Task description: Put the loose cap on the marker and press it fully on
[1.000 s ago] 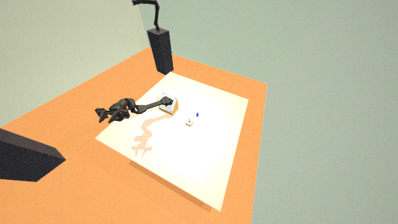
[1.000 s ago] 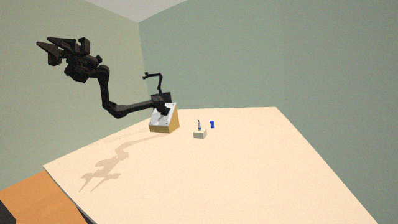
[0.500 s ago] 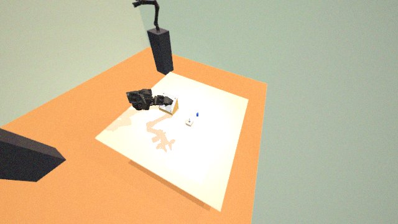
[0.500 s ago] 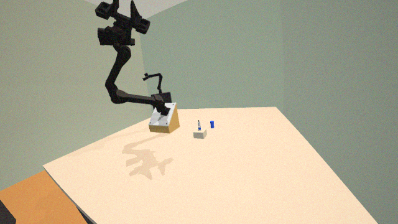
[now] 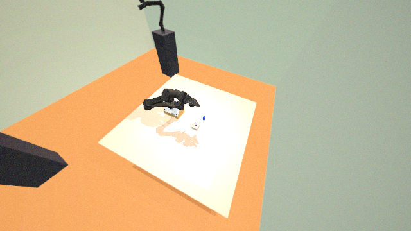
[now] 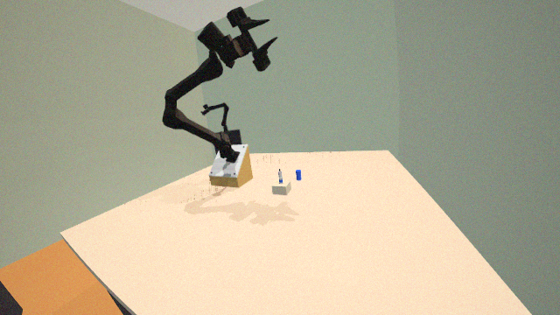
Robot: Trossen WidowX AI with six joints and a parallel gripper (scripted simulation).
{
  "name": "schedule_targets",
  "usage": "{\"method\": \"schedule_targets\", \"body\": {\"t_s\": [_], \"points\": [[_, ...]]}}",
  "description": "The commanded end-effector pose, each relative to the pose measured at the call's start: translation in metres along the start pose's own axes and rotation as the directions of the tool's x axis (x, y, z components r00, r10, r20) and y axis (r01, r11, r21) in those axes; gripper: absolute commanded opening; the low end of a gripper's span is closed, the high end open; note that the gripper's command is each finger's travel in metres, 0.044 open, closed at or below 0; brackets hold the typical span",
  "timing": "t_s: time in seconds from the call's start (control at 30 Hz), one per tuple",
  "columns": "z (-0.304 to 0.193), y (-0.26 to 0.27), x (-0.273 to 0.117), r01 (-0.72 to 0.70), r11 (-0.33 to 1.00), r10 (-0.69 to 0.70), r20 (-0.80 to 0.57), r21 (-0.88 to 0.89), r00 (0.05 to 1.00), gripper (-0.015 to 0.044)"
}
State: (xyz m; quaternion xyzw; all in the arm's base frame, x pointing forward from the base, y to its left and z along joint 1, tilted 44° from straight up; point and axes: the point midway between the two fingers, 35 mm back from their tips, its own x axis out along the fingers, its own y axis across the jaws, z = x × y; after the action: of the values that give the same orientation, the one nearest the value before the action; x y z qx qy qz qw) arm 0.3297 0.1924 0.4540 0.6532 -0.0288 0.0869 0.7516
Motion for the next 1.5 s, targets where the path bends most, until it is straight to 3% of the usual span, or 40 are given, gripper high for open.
{"method": "schedule_targets", "body": {"t_s": [0.0,0.2,0.43,0.77,1.03,1.47], "points": [[-0.015,-0.037,0.013,0.097,0.994,-0.098,-0.007,-0.054,0.995,0.023],[-0.04,-0.117,0.032,0.32,0.938,-0.323,-0.006,-0.133,0.946,0.023],[-0.054,-0.234,0.034,0.611,0.759,-0.614,0.065,-0.226,0.787,0.023],[-0.032,-0.39,-0.016,0.914,0.301,-0.874,0.303,-0.273,0.379,0.023],[0.012,-0.474,-0.09,0.971,-0.148,-0.831,0.556,-0.189,-0.019,0.023],[0.033,-0.511,-0.1,0.967,-0.182,-0.816,0.576,-0.178,-0.048,0.023]]}}
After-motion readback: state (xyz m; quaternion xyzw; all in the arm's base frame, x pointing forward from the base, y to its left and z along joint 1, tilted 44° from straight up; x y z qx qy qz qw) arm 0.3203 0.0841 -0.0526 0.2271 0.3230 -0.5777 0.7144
